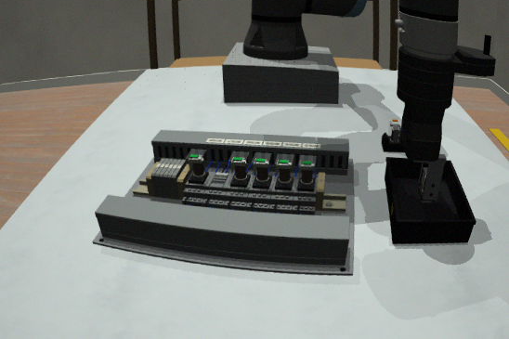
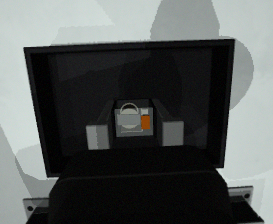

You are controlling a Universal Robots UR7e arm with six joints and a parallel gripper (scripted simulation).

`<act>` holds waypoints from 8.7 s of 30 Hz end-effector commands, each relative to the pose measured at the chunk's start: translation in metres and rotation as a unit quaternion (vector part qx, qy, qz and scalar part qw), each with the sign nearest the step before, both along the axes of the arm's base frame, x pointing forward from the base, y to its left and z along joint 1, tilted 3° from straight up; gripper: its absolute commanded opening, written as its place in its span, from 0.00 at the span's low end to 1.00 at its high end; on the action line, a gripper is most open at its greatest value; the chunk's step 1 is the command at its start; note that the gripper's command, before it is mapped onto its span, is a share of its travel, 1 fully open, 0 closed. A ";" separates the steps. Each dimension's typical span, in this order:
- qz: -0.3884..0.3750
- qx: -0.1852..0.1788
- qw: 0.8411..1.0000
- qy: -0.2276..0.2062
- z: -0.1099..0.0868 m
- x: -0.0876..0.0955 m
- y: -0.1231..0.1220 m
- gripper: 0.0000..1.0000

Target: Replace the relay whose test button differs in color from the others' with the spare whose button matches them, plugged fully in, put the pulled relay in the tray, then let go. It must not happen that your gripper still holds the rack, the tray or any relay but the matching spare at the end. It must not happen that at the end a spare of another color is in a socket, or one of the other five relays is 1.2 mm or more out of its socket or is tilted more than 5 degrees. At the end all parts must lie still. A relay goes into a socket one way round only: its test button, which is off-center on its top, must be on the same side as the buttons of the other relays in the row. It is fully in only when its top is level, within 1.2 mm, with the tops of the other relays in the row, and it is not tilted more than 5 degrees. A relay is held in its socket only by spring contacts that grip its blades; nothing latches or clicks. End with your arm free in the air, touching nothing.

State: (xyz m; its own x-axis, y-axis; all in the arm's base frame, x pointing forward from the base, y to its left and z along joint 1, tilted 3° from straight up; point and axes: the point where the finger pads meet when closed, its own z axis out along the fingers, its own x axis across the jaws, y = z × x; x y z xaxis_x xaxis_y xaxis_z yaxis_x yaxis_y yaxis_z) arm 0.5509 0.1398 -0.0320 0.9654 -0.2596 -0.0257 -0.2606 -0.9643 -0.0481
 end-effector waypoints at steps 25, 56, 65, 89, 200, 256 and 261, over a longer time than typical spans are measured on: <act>0.000 0.000 1.000 -0.001 -0.009 0.000 0.001 0.00; 0.000 0.000 1.000 -0.001 -0.009 0.000 0.001 1.00; 0.000 0.000 1.000 -0.001 -0.009 0.000 0.001 1.00; 0.000 0.000 1.000 -0.001 -0.005 0.000 0.000 1.00; 0.000 0.000 1.000 -0.001 0.019 0.001 -0.001 1.00; 0.019 0.000 1.000 -0.002 0.099 -0.075 0.012 1.00; 0.019 0.000 1.000 -0.002 0.104 -0.110 0.020 1.00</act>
State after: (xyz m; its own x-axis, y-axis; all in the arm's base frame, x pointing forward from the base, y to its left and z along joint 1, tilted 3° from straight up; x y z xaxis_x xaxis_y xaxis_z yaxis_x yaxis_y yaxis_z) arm 0.4578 0.1560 0.0663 0.9745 -0.2226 -0.0267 -0.2237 -0.9735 -0.0482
